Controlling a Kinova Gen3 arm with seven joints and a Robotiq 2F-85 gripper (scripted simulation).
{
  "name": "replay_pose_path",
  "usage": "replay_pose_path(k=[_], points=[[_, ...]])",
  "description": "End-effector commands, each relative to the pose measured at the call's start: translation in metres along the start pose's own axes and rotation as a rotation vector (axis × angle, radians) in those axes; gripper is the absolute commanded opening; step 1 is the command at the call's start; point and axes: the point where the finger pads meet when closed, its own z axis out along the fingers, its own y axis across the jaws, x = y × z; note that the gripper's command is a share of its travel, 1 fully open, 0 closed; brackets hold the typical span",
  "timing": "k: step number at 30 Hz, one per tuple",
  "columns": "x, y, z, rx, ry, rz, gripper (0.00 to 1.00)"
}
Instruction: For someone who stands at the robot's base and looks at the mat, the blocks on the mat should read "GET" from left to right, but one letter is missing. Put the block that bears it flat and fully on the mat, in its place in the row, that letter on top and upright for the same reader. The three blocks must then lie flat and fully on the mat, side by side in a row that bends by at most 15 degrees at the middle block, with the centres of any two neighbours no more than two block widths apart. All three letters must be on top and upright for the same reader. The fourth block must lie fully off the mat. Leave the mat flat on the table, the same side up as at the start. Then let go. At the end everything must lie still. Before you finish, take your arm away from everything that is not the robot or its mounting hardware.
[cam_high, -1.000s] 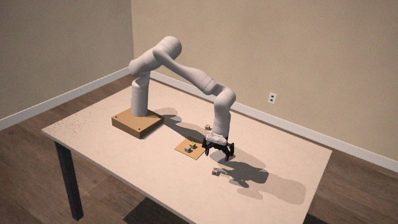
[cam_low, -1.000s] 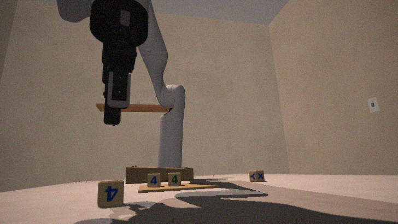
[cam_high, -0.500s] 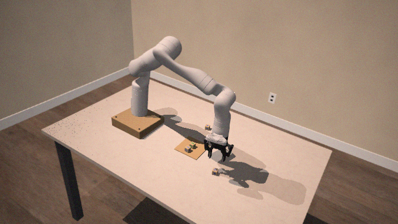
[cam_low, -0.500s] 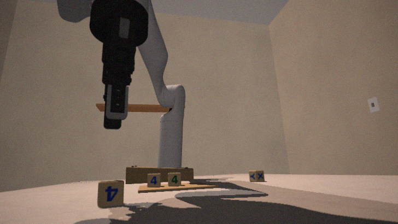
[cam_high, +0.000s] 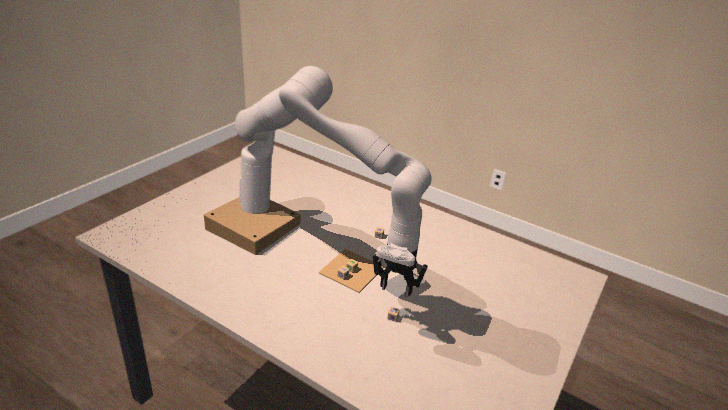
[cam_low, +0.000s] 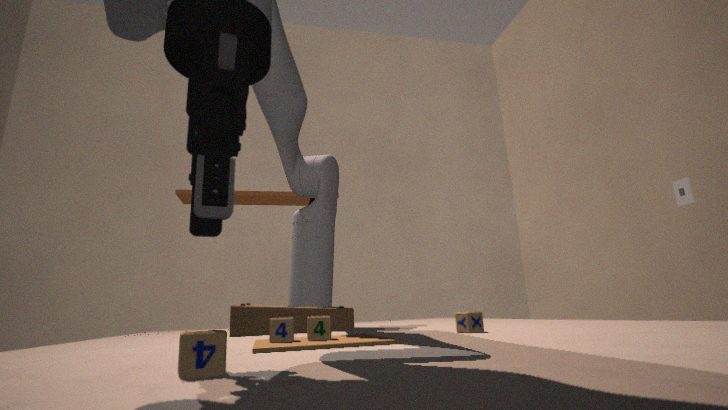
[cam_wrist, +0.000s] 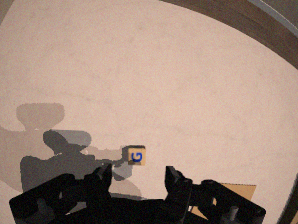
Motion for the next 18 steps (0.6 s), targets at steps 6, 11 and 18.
replay_pose_path(k=[6, 11, 18], points=[[0.0008, -0.0001, 0.0014, 0.003, 0.001, -0.007, 0.62], [0.0008, -0.0001, 0.002, 0.002, 0.001, -0.007, 0.62], [0.0008, -0.0005, 0.0058, 0.003, 0.001, -0.008, 0.62]])
